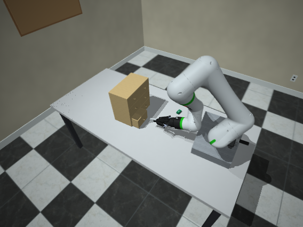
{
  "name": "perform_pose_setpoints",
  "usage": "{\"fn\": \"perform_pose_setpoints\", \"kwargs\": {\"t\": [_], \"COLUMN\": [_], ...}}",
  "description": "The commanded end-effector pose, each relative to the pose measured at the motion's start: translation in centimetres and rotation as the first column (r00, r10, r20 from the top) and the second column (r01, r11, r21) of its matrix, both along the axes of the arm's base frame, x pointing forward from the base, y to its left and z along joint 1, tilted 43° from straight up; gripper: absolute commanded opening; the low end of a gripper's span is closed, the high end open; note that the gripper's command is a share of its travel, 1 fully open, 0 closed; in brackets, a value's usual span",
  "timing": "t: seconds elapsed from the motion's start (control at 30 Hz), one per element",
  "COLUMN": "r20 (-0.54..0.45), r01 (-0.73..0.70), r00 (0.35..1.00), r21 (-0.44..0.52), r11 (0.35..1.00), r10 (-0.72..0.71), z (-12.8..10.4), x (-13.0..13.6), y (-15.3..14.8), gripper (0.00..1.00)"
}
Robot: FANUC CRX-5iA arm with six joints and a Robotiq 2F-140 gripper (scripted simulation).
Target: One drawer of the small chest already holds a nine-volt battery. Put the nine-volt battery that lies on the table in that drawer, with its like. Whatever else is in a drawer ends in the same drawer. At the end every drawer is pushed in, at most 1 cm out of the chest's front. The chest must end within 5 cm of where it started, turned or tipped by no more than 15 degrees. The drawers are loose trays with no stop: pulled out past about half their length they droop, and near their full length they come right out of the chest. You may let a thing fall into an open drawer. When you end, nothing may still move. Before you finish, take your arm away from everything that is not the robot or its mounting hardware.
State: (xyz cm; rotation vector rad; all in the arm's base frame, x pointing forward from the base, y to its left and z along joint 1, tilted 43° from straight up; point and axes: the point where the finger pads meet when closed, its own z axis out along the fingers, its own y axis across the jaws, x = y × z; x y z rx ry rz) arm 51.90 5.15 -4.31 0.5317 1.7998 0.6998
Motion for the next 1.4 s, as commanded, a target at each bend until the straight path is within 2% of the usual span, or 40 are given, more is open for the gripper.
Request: {"fn": "perform_pose_setpoints", "kwargs": {"t": [0.0, 0.3, 1.37], "r20": [-0.001, -0.001, -0.001], "r01": [0.001, 0.001, 0.001], "r00": [1.0, 1.0, 1.0], "r21": [0.0, 0.0, 0.0], "r11": [1.0, 1.0, 1.0], "r10": [-0.001, -0.001, -0.001], "z": [-1.2, -2.5, -2.5], "x": [1.0, 2.2, 2.3], "y": [1.0, 2.2, 2.2], "gripper": [0.0, 0.0, 0.0]}}
